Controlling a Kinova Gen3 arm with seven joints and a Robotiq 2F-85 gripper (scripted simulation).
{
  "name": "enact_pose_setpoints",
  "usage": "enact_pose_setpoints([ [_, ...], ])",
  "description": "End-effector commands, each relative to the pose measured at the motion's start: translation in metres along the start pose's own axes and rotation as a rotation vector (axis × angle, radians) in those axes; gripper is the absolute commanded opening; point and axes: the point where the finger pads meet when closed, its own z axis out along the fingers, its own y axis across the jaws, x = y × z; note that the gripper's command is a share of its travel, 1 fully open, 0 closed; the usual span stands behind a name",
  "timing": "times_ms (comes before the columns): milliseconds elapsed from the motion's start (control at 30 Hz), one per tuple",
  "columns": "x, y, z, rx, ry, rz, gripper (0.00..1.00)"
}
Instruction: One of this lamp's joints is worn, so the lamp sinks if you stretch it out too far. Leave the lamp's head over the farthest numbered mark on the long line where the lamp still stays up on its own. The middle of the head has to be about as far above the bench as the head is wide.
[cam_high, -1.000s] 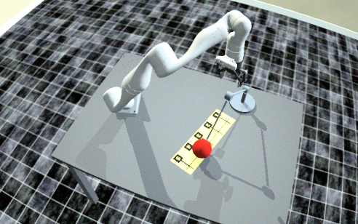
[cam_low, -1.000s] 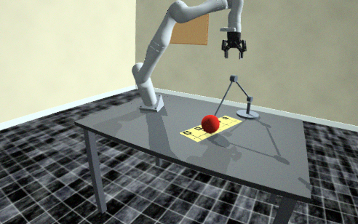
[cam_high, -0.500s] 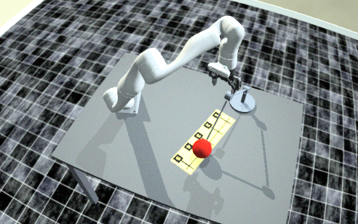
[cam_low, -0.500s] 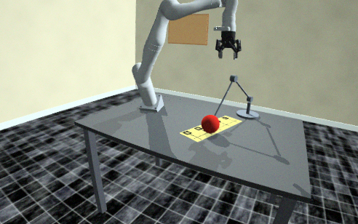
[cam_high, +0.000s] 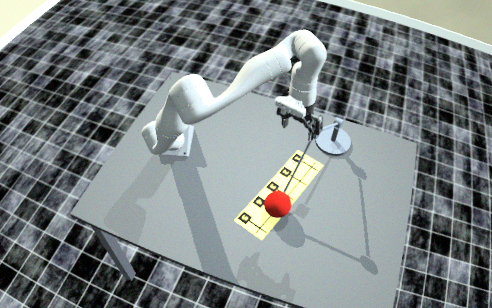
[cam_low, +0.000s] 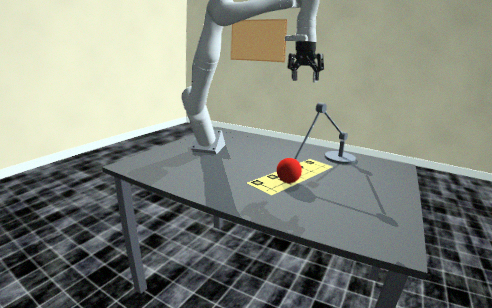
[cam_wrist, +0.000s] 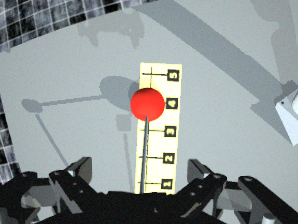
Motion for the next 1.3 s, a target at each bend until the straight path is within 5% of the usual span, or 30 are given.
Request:
enact_pose_setpoints([
  [0, 0.013, -0.001, -0.004, 0.003, -0.010, 0.011, 1.00],
  [600, 0.040, -0.006, -0.015, 0.001, -0.002, 0.003, 1.00],
  [1267, 0.037, -0.005, -0.013, -0.028, -0.265, 0.009, 1.00],
])
